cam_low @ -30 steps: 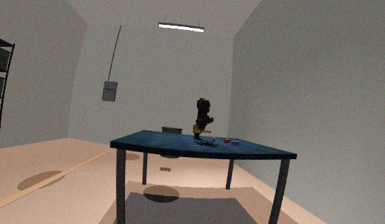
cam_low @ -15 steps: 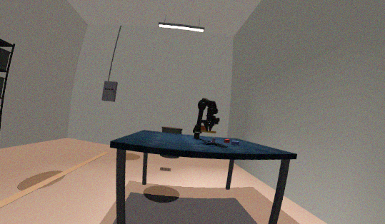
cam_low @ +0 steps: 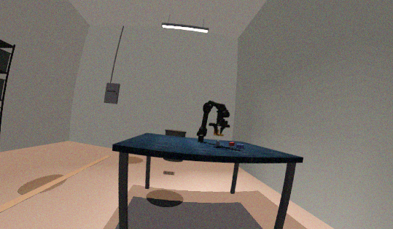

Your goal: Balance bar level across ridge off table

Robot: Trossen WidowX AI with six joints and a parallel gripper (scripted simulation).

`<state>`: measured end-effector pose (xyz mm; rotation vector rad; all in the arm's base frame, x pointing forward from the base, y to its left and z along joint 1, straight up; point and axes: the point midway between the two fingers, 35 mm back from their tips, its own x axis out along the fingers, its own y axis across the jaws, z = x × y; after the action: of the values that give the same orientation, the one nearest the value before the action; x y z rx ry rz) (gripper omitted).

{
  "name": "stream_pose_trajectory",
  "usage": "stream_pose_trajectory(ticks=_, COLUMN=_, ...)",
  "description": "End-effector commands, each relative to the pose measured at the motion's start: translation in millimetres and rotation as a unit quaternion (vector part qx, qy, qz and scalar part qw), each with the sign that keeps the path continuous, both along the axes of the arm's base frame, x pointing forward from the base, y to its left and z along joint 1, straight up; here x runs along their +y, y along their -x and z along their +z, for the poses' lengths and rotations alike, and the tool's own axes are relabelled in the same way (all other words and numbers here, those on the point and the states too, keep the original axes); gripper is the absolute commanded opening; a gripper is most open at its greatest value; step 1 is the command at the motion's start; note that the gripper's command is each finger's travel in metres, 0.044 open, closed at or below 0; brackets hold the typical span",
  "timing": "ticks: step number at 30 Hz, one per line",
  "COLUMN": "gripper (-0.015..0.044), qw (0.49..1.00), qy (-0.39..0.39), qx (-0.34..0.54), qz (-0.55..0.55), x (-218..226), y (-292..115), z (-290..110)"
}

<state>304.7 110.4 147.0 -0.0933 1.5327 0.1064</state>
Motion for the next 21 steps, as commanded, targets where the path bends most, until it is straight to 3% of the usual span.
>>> stream_pose_trajectory(ticks=1, gripper=0.0, qw=0.997, qy=-0.004, qx=0.003, qz=-0.077, x=14, y=9, z=0)
stream_pose_trajectory(ticks=21, gripper=0.0, qw=0.995, qy=-0.005, qx=0.003, qz=-0.099, x=16, y=9, z=-24)
